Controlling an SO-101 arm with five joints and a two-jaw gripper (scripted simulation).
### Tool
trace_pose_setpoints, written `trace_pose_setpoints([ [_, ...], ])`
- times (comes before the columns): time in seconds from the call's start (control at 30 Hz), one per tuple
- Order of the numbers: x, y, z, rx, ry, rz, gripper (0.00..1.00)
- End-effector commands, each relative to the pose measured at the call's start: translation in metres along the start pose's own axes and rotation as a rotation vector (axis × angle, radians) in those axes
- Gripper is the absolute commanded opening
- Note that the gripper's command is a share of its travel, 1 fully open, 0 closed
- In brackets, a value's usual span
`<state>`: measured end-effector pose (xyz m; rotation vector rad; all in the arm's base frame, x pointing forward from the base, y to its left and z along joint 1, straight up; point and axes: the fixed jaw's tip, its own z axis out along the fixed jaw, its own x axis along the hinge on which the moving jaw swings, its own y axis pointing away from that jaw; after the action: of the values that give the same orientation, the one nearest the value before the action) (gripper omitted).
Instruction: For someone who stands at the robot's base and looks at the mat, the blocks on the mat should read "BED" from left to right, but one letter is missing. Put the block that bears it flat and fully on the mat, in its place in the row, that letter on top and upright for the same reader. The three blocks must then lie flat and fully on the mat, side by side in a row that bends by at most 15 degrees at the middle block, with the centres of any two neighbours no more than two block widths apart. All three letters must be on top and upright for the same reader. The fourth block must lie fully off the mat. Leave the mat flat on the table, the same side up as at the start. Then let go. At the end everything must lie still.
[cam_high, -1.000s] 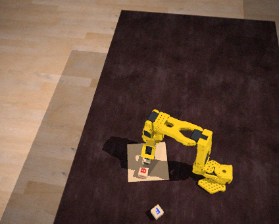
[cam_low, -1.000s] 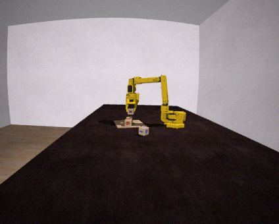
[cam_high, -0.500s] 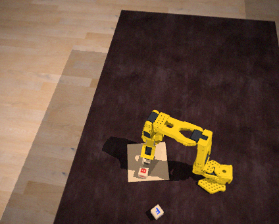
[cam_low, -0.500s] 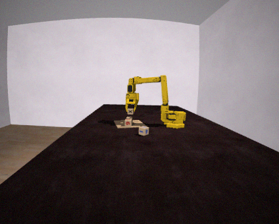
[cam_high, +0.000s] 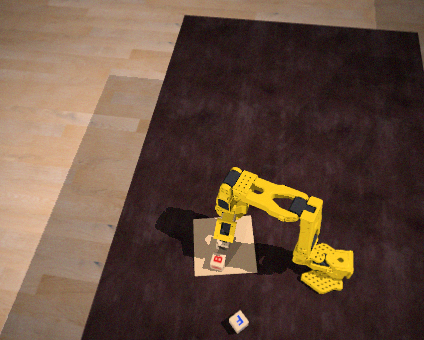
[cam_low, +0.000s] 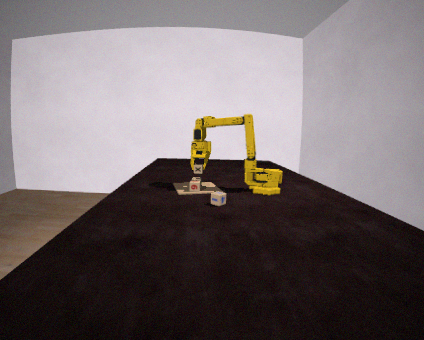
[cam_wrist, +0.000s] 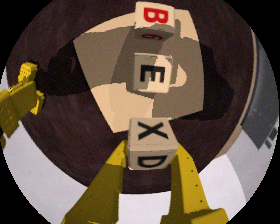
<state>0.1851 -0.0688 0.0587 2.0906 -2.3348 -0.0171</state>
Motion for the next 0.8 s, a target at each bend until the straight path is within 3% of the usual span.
trace_pose_setpoints([
  [0.0,0.0019,-0.0123,-0.0195,0.125,0.028,0.000,0.00],
  [0.77,0.0048,-0.0134,-0.0196,0.125,0.029,-0.004,0.00],
])
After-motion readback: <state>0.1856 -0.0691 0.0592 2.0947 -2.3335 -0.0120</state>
